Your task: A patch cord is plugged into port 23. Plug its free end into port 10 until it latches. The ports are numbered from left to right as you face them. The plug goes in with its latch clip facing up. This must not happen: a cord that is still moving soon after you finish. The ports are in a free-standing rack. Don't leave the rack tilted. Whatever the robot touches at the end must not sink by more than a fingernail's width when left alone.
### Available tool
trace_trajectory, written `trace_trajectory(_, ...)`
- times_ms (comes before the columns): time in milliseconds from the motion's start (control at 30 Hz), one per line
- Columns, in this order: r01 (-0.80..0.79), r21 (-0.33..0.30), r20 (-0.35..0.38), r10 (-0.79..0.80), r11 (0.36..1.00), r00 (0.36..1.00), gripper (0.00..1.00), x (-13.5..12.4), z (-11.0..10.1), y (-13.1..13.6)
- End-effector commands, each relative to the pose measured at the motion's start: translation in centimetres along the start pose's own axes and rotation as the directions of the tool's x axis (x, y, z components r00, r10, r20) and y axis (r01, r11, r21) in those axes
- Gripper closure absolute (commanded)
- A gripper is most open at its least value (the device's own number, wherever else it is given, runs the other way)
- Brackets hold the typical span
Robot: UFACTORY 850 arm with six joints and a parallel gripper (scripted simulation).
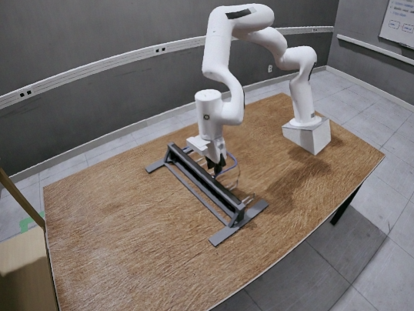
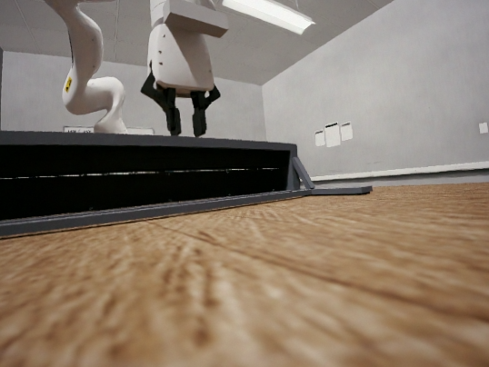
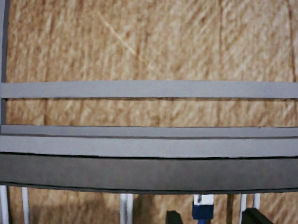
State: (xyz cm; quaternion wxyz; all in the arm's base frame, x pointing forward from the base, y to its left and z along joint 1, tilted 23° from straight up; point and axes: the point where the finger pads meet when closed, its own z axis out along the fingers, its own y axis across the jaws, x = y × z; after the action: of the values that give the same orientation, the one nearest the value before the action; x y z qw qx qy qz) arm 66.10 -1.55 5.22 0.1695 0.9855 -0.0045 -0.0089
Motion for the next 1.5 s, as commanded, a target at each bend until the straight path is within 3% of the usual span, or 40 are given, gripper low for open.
trace_trajectory(0, 0.0, 0.0, -0.002, 0.0, 1.0, 1.0, 0.61, 0.1, -1.5, -0.1)
trace_trajectory(333, 0.0, 0.0, -0.002, 0.0, 1.0, 1.0, 0.61, 0.0, -3.8, -0.2)
trace_trajectory(667, 0.0, 0.0, -0.002, 0.0, 1.0, 1.0, 0.61, 0.0, -4.1, -0.3)
trace_trajectory(700, 0.0, 0.0, -0.002, 0.0, 1.0, 1.0, 1.0, 0.0, -4.1, -0.3)
trace_trajectory(1467, 0.0, 0.0, -0.002, 0.0, 1.0, 1.0, 1.0, 0.0, -4.1, -0.3)
